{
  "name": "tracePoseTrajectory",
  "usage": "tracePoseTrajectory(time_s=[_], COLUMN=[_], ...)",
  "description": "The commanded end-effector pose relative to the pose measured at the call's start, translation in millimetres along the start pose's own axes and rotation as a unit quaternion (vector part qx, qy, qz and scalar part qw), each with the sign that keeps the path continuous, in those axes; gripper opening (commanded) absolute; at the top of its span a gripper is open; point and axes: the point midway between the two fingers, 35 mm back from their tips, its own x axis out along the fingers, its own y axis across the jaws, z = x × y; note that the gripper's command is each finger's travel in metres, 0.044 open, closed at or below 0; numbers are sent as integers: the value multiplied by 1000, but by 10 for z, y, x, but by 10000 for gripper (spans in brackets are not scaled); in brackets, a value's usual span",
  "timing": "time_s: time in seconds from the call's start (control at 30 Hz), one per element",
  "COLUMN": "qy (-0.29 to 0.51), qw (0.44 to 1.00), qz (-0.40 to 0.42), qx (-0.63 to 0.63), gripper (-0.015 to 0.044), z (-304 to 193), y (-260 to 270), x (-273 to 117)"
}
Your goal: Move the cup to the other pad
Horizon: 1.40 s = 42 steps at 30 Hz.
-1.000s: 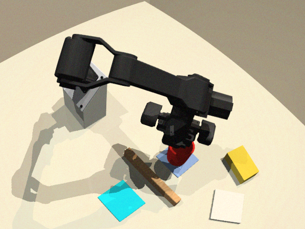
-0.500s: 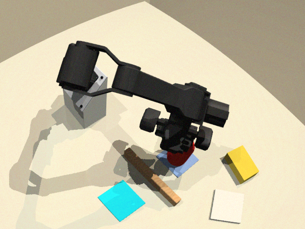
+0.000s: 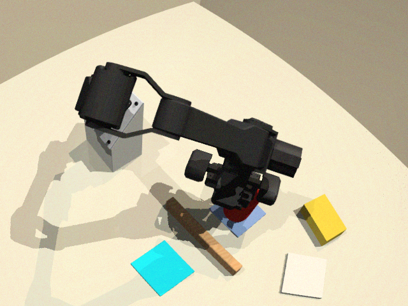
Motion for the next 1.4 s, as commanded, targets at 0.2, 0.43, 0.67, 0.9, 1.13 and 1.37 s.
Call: tracePoseTrajectory(time_s=[0.2, 0.43, 0.67, 0.9, 1.13, 1.37], qy=[0, 0, 0, 0, -2, -2], qw=[1000, 1000, 1000, 1000, 1000, 1000], qz=[0, 0, 0, 0, 0, 0], qx=[0, 0, 0, -1, -2, -2], gripper=[62, 15, 0, 0, 0, 0], z=[0, 0, 0, -3, -2, 12], y=[0, 0, 2, 11, -8, -7], x=[0, 0, -20, -253, -534, -561])
